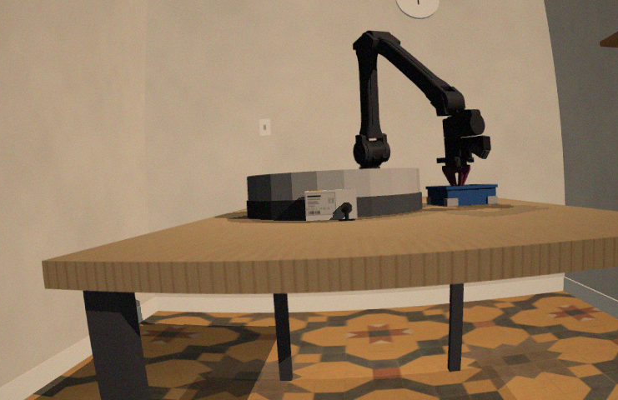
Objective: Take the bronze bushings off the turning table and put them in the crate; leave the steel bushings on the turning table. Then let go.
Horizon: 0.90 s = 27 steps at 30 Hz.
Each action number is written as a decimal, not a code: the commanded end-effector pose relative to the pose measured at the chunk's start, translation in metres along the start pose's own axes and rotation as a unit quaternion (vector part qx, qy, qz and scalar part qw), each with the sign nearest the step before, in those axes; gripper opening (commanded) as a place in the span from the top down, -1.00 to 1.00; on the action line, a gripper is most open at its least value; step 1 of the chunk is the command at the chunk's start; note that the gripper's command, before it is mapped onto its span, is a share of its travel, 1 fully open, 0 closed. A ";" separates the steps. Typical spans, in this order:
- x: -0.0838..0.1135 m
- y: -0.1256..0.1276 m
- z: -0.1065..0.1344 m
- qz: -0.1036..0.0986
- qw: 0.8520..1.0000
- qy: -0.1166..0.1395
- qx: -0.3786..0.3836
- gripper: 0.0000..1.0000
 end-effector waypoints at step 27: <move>-0.007 -0.004 0.004 -0.002 1.000 0.004 0.001 0.72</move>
Point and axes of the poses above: the point where the finger pads meet when closed, its own x axis back along the fingers, its own y axis across the jaws, z = x × y, the point moved 7 cm from there along x, back along the fingers, and after that the axes turned 15 degrees about x, right-handed, at the moved point
